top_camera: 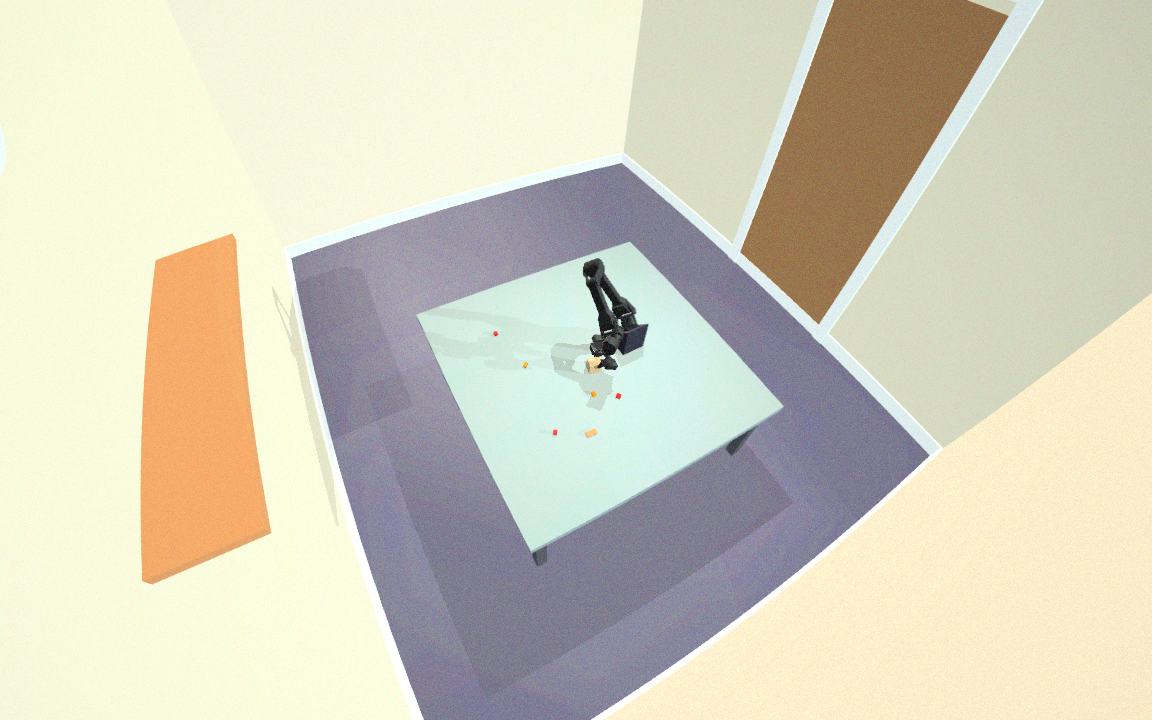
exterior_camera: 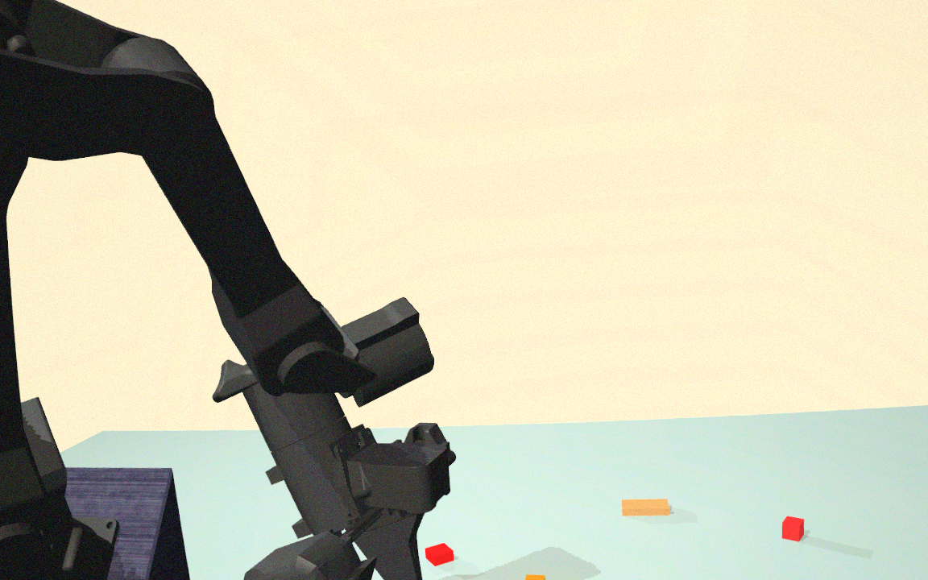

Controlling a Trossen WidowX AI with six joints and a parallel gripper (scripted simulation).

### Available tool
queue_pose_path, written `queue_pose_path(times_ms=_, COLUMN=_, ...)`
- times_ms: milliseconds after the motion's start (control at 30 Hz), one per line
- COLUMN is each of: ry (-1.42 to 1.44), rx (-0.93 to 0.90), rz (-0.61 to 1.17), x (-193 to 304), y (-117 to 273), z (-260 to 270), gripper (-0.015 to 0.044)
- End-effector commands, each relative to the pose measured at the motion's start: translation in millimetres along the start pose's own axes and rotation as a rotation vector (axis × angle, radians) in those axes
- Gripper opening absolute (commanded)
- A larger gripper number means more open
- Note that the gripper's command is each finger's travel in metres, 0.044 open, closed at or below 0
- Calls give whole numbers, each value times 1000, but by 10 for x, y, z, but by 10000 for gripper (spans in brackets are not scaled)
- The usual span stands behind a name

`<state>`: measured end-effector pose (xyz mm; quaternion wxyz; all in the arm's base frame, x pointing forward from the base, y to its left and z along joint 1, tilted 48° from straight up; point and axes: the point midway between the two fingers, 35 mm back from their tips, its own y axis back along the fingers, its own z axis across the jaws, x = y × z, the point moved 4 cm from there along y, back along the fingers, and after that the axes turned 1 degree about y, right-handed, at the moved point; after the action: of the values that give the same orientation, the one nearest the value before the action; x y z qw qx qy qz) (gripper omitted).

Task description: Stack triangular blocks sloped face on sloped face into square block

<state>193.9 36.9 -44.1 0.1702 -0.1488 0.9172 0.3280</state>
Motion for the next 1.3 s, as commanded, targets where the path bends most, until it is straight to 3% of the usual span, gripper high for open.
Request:
queue_pose_path(times_ms=0, ry=0, rx=0, rz=0, x=-1, y=0, z=0, gripper=315)
queue_pose_path(times_ms=167, ry=0, rx=0, rz=0, x=-1, y=0, z=0, gripper=440)
queue_pose_path(times_ms=433, ry=1, rx=-8, rz=1, x=-10, y=68, z=24, gripper=440)
queue_pose_path(times_ms=733, ry=2, rx=-7, rz=4, x=0, y=1087, z=15, gripper=440)
queue_pose_path(times_ms=1267, ry=12, rx=-17, rz=-10, x=-3, y=1053, z=39, gripper=440)
